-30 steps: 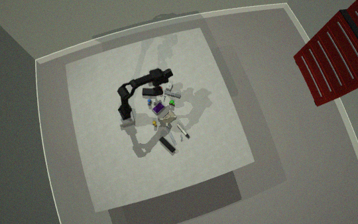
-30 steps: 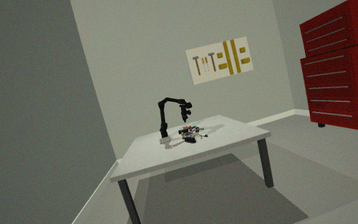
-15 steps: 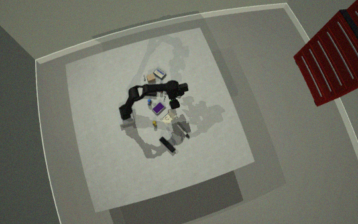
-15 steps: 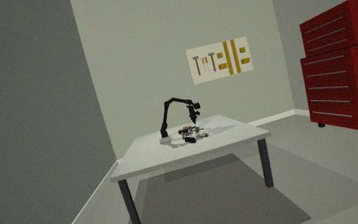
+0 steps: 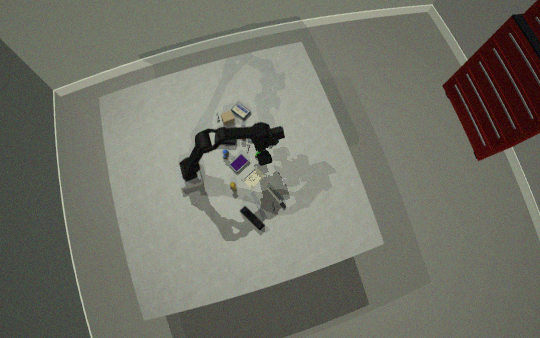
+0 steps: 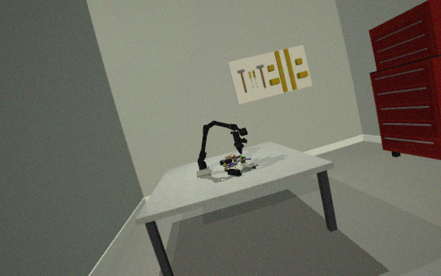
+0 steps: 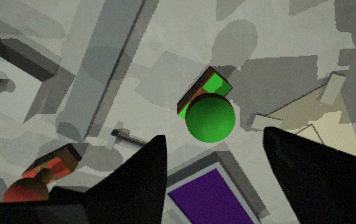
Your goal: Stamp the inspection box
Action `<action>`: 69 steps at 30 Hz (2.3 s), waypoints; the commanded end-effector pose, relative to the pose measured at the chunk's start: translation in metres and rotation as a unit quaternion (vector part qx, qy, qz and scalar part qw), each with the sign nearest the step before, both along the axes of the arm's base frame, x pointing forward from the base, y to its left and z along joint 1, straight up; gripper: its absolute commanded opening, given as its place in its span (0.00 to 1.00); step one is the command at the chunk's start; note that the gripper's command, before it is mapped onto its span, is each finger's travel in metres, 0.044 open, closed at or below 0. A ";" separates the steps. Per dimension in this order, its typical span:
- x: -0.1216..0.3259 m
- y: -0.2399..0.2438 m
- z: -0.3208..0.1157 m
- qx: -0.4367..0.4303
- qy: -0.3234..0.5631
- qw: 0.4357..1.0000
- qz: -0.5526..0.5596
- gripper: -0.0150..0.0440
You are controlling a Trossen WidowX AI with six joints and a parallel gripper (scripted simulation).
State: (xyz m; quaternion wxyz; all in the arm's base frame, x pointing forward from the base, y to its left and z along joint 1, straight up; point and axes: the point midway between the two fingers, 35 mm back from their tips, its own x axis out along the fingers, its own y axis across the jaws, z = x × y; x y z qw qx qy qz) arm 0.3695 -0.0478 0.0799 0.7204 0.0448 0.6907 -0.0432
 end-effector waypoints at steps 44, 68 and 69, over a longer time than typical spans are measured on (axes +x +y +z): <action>0.000 -0.001 -0.059 0.000 0.002 1.000 0.000 0.56; 0.001 -0.001 -0.055 0.000 0.002 1.000 0.000 0.25; 0.001 -0.001 -0.054 0.001 0.002 1.000 0.000 0.25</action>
